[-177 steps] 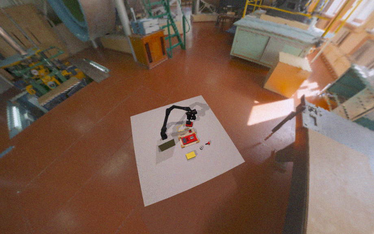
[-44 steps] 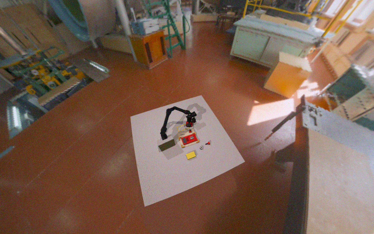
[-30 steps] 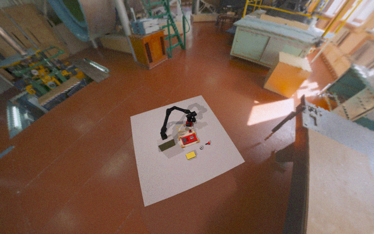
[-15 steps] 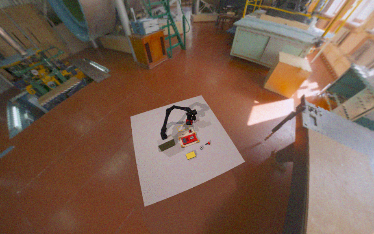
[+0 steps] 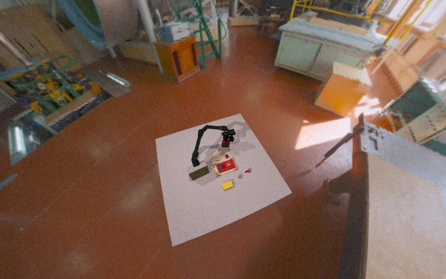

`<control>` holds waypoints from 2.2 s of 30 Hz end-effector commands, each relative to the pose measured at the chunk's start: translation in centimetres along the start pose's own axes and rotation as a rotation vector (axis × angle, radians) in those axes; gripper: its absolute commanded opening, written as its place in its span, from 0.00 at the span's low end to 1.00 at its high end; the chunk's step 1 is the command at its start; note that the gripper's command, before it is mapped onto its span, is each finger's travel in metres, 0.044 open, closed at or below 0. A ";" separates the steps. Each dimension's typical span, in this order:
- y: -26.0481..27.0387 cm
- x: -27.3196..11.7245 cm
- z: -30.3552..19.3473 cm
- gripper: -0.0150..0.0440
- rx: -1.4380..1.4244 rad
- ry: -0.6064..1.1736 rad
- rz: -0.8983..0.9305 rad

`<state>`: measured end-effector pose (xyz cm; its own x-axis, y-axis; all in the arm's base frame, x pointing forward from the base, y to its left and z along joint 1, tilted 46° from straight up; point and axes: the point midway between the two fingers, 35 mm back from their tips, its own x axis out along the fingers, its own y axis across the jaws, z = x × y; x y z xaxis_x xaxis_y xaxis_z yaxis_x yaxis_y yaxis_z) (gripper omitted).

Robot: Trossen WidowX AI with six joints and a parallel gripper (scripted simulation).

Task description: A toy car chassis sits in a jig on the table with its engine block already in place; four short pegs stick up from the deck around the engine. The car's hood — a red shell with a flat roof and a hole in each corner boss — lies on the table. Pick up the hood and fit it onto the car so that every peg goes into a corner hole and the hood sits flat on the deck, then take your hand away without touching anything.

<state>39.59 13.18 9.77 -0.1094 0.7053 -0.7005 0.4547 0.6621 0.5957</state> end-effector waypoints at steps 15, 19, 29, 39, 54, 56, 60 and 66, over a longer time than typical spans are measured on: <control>-6.1 -0.6 3.5 0.25 -0.116 -0.021 -0.023; -8.0 -0.6 4.3 0.25 -0.158 -0.022 -0.026; -12.7 -0.8 5.8 0.25 -0.264 -0.019 -0.030; -17.4 -0.8 6.7 0.25 -0.372 -0.012 -0.026; -22.1 -0.7 6.9 0.25 -0.488 -0.004 -0.013; -22.0 -0.4 7.0 0.25 -0.488 -0.004 -0.013; -22.0 1.0 7.0 0.25 -0.488 -0.004 -0.012; -22.4 4.0 6.9 0.25 -0.488 -0.004 -0.011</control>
<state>35.60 -1.66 -7.85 -0.1004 0.6928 -0.7141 -0.0210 0.7161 0.6977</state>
